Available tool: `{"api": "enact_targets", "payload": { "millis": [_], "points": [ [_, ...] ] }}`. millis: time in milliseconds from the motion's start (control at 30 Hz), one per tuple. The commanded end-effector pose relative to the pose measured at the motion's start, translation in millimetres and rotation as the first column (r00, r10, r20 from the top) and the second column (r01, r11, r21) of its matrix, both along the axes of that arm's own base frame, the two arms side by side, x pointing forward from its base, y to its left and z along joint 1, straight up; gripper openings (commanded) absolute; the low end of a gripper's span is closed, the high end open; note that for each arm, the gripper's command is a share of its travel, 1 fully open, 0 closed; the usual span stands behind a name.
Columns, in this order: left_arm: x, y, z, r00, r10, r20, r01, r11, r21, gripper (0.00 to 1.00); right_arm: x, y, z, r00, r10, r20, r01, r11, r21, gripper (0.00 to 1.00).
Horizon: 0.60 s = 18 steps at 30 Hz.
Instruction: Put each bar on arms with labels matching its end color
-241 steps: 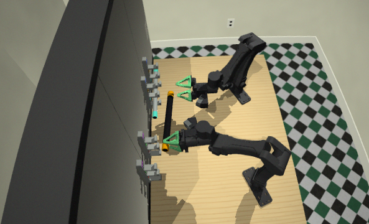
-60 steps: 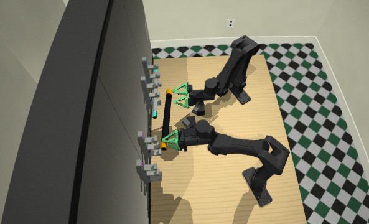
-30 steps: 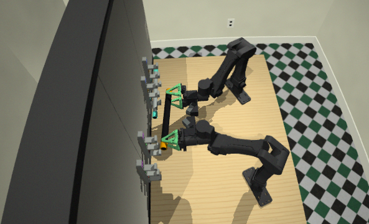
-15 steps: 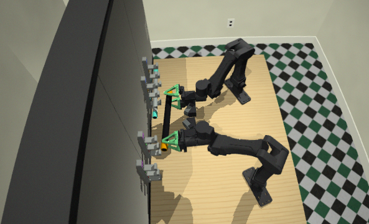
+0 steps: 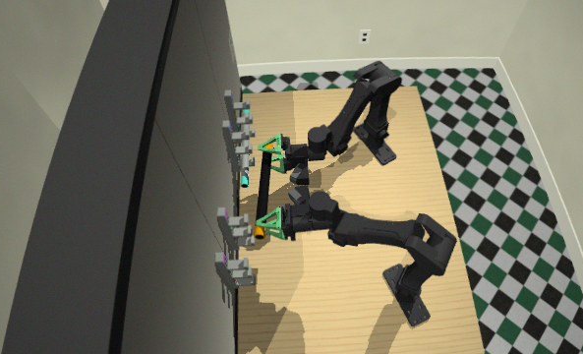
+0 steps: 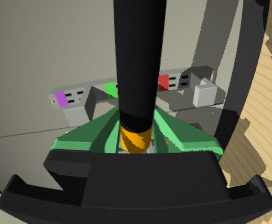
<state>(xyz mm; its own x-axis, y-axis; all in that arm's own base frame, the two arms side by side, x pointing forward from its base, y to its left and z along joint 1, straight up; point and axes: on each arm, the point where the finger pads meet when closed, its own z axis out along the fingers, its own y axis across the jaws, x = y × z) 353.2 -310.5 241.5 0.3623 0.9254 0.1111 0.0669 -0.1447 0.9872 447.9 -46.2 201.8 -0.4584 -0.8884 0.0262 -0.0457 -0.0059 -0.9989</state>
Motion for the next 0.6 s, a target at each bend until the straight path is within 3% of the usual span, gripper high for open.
{"api": "enact_targets", "payload": {
  "millis": [0,567],
  "points": [
    [-0.7,-0.8,40.3,0.998,0.010,0.063,-0.001,0.990,-0.143,0.00,7.9,-3.1,19.4,0.999,-0.004,0.046,0.004,1.000,0.006,1.00],
    [-0.7,-0.9,48.4,0.998,0.010,0.063,-0.001,0.990,-0.143,0.00,7.6,-4.0,26.4,0.999,-0.004,0.046,0.004,1.000,0.006,1.00]
  ]
}}
